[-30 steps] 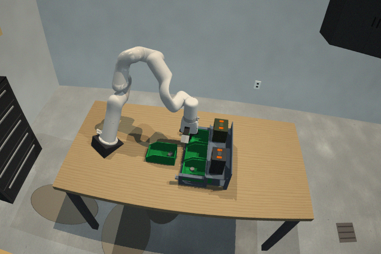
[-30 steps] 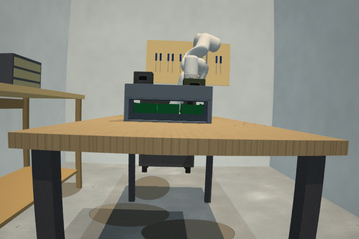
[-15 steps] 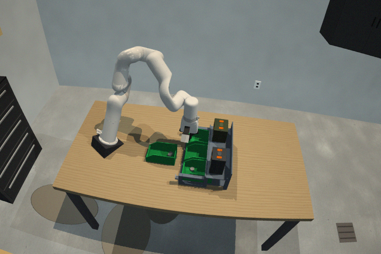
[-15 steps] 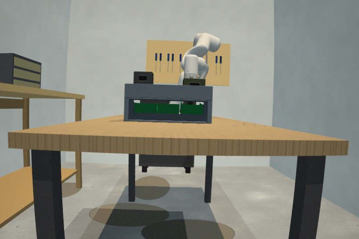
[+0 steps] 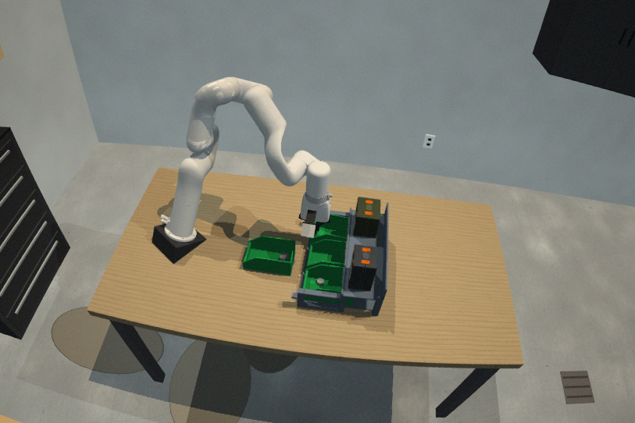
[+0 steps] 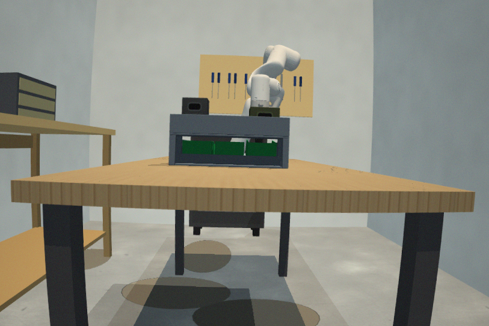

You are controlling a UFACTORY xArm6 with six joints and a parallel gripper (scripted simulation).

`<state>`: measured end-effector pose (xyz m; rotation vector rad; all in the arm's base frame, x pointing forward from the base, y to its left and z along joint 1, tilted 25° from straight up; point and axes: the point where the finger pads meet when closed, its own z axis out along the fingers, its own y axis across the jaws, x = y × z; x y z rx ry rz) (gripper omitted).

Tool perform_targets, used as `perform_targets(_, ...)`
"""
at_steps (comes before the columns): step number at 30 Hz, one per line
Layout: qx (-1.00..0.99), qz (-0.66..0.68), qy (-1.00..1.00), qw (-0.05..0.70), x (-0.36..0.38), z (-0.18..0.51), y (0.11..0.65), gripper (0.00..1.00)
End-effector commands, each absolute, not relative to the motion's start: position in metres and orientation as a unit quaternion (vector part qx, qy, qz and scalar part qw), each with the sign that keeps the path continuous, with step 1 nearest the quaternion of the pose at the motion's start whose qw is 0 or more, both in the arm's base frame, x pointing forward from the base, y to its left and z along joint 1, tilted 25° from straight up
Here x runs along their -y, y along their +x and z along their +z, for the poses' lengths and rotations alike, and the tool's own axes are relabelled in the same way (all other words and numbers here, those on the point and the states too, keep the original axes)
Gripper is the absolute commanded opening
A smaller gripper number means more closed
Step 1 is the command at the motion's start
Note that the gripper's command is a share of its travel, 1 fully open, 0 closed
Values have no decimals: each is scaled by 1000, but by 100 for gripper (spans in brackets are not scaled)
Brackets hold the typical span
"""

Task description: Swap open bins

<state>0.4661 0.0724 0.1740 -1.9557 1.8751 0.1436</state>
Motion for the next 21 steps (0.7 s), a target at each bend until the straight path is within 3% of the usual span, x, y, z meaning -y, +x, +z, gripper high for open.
perform_targets(1,-675,50,-704,214,-72,175,466,0)
perform_targets(21,-675,50,-704,214,-72,170,444,0)
